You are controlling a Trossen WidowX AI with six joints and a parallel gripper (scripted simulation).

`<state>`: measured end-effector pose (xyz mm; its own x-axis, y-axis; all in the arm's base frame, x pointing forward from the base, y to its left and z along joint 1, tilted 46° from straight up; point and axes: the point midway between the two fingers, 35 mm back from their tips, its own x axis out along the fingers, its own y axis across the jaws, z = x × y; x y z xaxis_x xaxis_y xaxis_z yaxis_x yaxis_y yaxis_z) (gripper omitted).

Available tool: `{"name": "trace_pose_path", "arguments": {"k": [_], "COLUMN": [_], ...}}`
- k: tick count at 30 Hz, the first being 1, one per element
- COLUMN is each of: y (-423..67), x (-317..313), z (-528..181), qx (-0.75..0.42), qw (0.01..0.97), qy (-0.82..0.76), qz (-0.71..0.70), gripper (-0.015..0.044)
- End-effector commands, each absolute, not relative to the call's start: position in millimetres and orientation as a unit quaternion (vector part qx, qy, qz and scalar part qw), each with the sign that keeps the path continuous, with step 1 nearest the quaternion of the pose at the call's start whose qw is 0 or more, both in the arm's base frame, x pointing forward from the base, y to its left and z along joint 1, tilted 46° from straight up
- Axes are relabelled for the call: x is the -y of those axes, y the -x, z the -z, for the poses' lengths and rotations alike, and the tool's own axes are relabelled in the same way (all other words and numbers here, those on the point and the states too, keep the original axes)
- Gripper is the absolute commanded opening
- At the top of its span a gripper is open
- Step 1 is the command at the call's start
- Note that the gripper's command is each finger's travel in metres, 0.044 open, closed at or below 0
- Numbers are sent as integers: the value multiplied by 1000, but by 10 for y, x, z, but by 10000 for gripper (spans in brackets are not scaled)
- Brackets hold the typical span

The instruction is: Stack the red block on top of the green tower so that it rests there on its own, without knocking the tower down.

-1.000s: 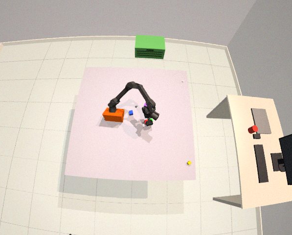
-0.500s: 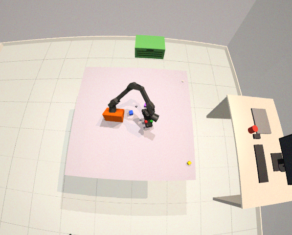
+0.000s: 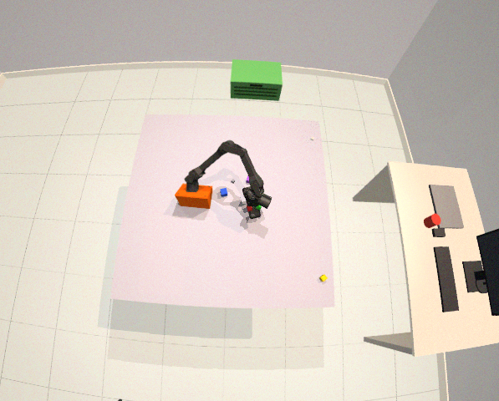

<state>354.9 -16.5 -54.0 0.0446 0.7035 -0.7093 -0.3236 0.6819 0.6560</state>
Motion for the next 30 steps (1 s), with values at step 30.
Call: {"name": "trace_pose_path", "arguments": {"k": [30], "y": [-3538], "x": [-21], "z": [711], "qx": [-587], "qw": [703], "qy": [-167], "qz": [-366], "gripper": [335]}}
